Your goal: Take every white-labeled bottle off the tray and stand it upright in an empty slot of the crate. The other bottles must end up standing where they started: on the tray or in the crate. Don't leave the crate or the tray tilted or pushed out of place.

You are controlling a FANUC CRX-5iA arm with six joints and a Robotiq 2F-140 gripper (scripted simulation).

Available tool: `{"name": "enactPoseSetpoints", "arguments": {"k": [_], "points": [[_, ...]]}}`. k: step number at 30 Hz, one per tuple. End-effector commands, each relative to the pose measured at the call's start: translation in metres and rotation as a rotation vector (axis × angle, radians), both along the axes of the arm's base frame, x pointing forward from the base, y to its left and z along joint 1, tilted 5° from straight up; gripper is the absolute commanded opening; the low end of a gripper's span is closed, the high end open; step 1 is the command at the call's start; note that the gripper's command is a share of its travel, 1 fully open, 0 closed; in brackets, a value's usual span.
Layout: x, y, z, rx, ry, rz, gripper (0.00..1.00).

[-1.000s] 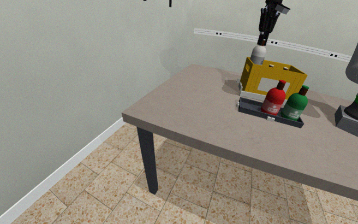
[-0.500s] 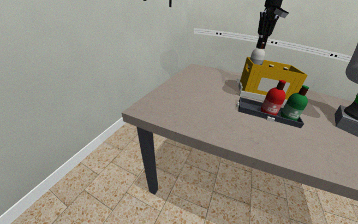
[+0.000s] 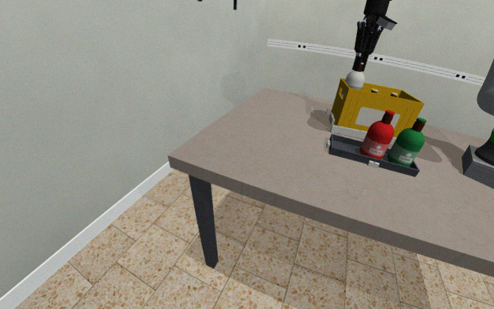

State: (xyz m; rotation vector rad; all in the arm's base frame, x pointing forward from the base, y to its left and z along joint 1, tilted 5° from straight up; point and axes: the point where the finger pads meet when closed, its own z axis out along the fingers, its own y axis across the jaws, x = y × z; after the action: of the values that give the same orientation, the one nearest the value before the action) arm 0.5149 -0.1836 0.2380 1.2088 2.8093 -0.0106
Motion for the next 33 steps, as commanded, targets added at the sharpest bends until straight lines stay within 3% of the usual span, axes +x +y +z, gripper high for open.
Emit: {"name": "enactPoseSetpoints", "arguments": {"k": [1, 33], "points": [[0.000, 0.000, -0.002, -0.001, -0.002, 0.000, 0.10], [0.003, -0.002, -0.036, -0.001, -0.002, 0.000, 0.10]]}}
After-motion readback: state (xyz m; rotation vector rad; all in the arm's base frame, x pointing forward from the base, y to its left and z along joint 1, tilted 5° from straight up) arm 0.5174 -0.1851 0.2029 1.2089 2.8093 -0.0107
